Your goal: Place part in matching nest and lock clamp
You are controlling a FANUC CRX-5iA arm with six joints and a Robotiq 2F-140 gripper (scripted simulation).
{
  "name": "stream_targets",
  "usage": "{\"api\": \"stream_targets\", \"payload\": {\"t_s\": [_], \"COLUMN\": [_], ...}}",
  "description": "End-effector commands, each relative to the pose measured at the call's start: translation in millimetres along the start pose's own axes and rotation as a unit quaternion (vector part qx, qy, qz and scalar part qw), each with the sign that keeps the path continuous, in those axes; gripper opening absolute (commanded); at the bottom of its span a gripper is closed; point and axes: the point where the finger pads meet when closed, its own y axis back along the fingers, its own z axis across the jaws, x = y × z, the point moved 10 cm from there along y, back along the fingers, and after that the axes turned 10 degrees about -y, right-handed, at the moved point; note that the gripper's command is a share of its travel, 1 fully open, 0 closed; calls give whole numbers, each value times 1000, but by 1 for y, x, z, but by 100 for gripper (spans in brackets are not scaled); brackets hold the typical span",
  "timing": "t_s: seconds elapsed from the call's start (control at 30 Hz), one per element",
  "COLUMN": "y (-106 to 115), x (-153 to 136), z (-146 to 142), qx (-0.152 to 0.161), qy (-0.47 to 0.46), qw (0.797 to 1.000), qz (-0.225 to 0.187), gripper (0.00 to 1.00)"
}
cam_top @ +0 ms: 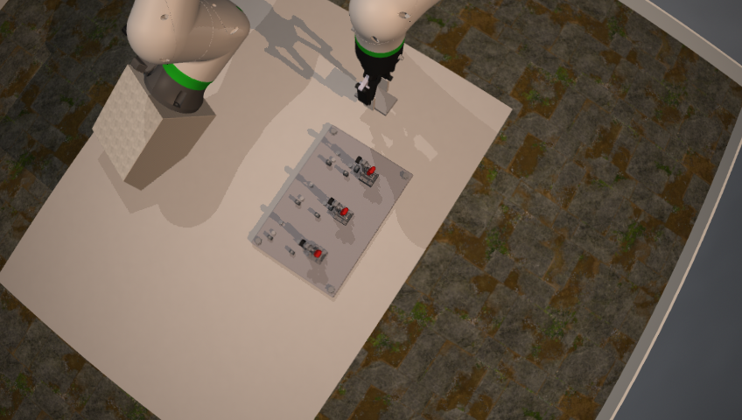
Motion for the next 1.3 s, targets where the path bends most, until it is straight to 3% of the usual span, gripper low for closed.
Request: {"api": "stream_targets", "payload": {"t_s": [0.0, 0.5, 1.27], "y": [17, 47, 49], "x": [0, 0, 0], "z": [0, 0, 0], "qx": [1, 1, 1], "qy": [0, 0, 0], "qw": [1000, 1000, 1000], "qz": [0, 0, 0], "gripper": [0, 0, 0]}}
